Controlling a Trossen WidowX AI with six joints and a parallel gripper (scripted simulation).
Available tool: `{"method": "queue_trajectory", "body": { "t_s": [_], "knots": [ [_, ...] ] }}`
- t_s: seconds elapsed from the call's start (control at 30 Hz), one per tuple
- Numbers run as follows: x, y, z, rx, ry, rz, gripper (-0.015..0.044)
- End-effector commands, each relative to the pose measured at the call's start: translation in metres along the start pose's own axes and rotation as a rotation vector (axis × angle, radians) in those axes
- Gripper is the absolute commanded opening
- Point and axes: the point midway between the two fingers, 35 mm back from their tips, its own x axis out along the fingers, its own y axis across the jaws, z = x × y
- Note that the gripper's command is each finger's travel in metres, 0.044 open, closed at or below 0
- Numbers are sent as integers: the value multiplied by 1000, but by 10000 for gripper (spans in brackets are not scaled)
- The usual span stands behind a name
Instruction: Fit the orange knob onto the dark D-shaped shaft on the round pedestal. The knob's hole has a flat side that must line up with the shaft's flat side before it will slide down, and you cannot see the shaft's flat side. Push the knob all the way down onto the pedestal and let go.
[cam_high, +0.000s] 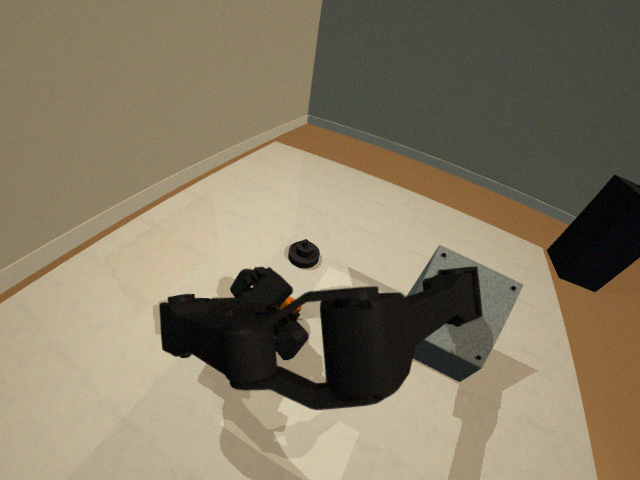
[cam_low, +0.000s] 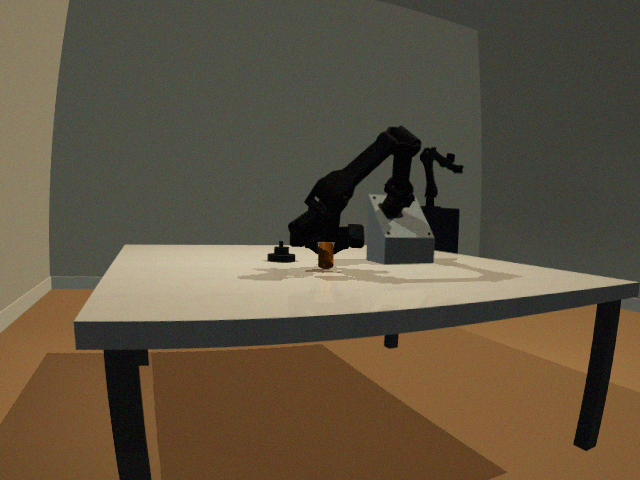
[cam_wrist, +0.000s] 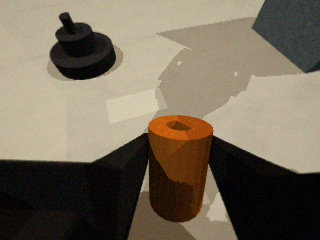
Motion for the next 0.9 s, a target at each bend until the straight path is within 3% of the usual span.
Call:
{"method": "queue_trajectory", "body": {
  "t_s": [0.0,0.4,0.87],
  "knots": [
    [-3,0,-3,2,-54,3,179],
    [-11,0,-12,2,-235,-2,179],
    [-17,-1,-16,1,-233,12,179]
  ]
}}
